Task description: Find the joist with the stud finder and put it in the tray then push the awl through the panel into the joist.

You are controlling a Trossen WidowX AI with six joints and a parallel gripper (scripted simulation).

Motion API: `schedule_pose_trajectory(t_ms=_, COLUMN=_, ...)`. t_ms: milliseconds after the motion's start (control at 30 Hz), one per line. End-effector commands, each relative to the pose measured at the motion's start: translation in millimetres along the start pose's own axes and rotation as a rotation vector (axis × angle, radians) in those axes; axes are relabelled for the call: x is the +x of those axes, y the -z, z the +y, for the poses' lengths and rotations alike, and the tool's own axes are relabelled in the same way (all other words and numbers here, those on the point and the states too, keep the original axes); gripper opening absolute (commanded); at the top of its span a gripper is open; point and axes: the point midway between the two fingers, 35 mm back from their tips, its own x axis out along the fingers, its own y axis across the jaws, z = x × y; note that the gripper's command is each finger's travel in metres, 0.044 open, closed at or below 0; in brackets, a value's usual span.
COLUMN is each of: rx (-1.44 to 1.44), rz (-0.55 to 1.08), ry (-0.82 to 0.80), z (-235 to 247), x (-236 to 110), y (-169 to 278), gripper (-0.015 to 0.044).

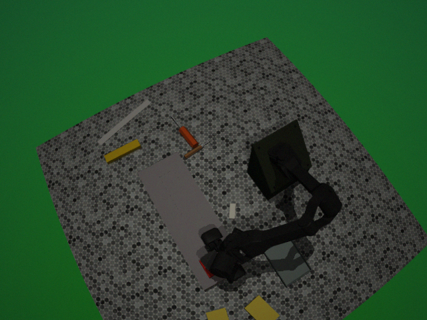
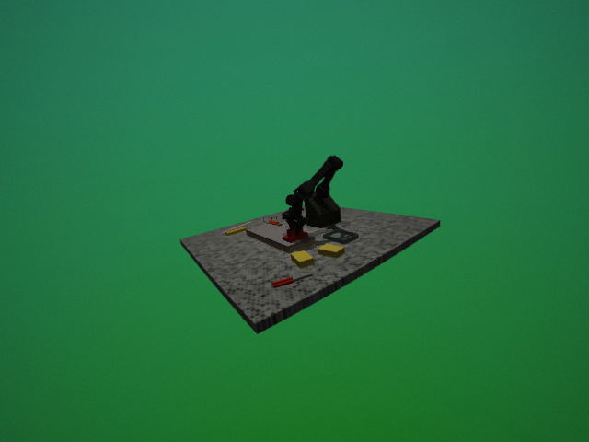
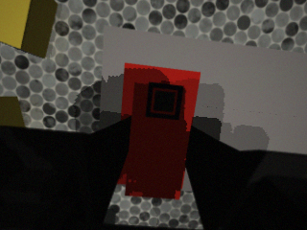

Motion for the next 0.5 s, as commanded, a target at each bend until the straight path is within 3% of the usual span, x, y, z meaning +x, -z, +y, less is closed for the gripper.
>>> schedule_pose_trajectory(t_ms=0, rx=0.001, rz=0.0, ry=0.001, z=-1, x=0, y=0, gripper=0.0)
schedule_pose_trajectory(t_ms=467, rx=0.001, rz=0.002, ry=0.001, z=-27, x=0, y=1, gripper=0.0)
